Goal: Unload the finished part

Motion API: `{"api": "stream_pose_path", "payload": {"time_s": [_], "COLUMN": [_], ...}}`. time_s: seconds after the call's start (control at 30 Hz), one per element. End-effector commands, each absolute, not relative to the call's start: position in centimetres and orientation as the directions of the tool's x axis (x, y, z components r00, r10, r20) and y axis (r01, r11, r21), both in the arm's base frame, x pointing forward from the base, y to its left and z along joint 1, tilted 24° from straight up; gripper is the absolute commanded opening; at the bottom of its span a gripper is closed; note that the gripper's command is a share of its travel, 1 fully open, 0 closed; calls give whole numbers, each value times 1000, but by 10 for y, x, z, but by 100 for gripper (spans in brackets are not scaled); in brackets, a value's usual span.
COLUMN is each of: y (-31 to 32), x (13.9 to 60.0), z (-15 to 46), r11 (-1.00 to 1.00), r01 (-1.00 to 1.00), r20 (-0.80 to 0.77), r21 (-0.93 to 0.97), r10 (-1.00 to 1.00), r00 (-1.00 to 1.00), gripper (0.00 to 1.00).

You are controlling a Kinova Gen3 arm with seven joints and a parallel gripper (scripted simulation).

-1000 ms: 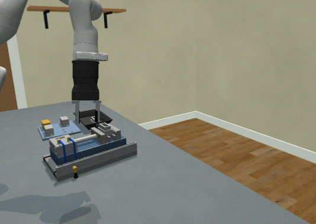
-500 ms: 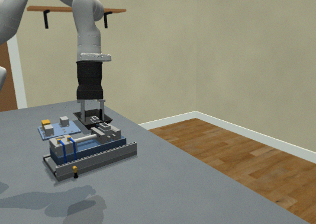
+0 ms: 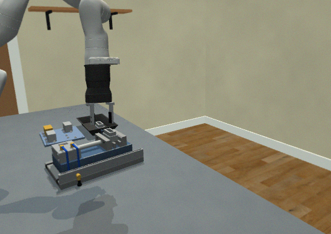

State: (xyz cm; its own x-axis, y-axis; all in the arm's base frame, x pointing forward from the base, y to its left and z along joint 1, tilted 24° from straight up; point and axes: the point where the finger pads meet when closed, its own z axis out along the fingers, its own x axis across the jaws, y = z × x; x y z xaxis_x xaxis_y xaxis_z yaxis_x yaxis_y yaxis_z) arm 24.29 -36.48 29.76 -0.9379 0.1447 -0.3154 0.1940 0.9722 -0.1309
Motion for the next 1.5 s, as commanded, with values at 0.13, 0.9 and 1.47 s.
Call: {"api": "stream_pose_path", "payload": {"time_s": [0.13, 0.9, 1.47], "y": [-355, -328, -304], "x": [253, 277, 295], "z": [301, 305, 309], "r11": [975, 981, 986], "r01": [183, 161, 140], "r20": [-325, -348, -366], "r21": [-128, -106, -87], "r10": [134, 115, 99], "r00": [-936, -930, -925], "gripper": [100, 100, 100]}}
